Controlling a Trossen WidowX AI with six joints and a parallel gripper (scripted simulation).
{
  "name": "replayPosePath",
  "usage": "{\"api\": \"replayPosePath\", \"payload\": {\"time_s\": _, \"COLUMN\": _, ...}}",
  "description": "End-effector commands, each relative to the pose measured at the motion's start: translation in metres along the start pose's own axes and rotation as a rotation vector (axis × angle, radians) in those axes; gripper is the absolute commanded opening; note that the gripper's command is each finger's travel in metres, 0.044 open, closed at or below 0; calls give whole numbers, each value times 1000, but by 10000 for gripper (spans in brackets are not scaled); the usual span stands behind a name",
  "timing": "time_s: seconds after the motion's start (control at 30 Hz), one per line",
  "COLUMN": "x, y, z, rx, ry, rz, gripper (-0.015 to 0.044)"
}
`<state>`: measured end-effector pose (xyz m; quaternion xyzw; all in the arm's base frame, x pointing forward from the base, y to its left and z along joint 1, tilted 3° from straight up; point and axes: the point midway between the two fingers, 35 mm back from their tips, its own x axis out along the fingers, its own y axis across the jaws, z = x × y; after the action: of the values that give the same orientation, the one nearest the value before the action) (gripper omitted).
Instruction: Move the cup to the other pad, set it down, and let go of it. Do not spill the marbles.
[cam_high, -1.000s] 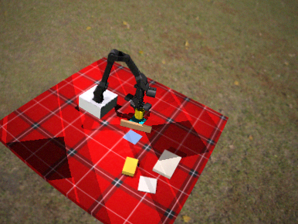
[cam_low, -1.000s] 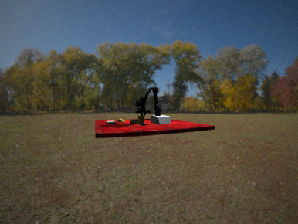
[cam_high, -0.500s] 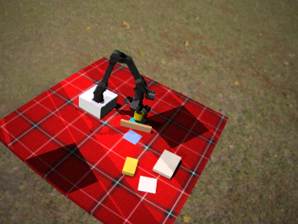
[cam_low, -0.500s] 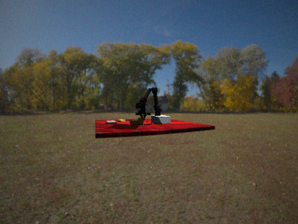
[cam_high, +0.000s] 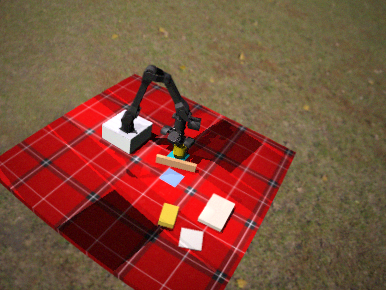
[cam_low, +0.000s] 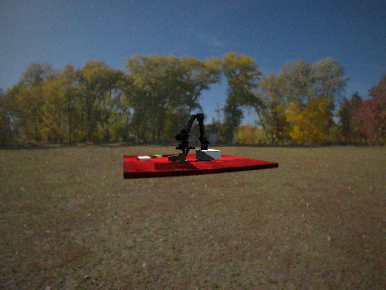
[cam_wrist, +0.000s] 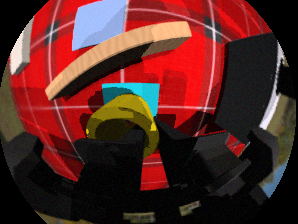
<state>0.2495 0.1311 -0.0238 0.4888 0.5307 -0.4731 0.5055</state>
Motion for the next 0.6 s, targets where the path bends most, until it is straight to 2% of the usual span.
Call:
{"api": "replayPosePath", "payload": {"time_s": 0.0, "x": -1, "y": 0, "z": 0, "rx": 0, "ry": 1, "rz": 1, "gripper": 26}}
{"api": "replayPosePath", "payload": {"time_s": 0.17, "x": -1, "y": 0, "z": 0, "rx": 0, "ry": 1, "rz": 1, "gripper": 147}}
{"api": "replayPosePath", "payload": {"time_s": 0.57, "x": -11, "y": 1, "z": 0, "rx": 1, "ry": 1, "rz": 1, "gripper": 147}}
